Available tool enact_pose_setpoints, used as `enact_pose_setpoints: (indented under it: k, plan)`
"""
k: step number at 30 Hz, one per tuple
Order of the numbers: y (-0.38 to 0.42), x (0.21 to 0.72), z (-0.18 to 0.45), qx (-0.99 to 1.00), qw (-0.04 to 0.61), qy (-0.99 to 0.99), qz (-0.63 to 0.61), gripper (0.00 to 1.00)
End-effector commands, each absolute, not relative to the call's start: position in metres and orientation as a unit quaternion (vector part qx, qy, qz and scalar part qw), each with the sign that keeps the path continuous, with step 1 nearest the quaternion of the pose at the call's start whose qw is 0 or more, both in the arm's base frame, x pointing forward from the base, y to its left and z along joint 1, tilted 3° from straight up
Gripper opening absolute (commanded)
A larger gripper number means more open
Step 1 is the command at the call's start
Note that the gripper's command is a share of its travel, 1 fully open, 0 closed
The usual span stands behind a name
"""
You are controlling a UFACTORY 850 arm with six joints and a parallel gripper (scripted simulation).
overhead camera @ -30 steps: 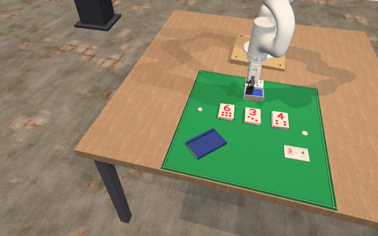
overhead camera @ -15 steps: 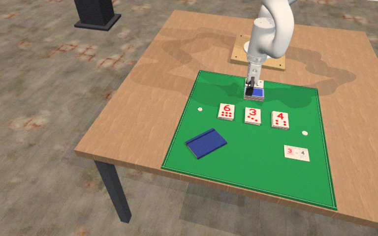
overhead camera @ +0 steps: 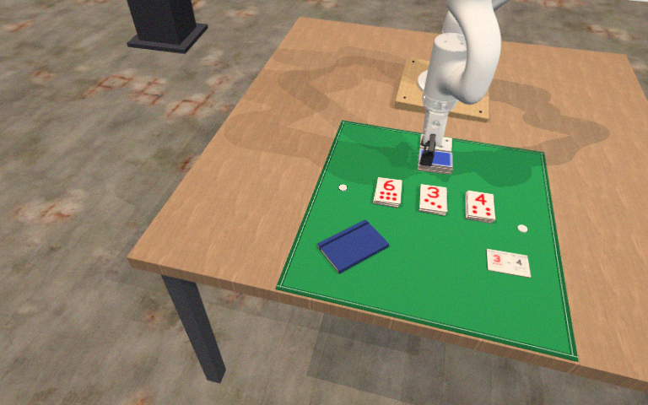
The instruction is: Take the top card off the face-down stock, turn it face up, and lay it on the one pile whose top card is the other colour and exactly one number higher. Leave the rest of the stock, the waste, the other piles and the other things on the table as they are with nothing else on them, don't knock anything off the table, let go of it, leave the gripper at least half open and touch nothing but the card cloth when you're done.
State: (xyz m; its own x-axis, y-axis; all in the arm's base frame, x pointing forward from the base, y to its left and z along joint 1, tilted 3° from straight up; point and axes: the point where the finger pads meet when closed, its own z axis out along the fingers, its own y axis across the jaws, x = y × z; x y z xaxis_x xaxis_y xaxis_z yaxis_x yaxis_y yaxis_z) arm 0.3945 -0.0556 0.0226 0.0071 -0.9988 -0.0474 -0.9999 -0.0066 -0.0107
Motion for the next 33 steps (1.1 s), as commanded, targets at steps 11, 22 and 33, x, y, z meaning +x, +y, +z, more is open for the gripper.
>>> enact_pose_setpoints:
  k: [11,22,33]
  plan:
    - [-0.0557,0.3953,0.0226,-0.709,0.021,0.704,0.012,0.86]
    - [-0.0556,0.3953,0.0208,-0.709,0.021,0.704,0.012,0.86]
    - [-0.0556,0.3953,0.0194,-0.709,0.021,0.704,0.012,0.86]
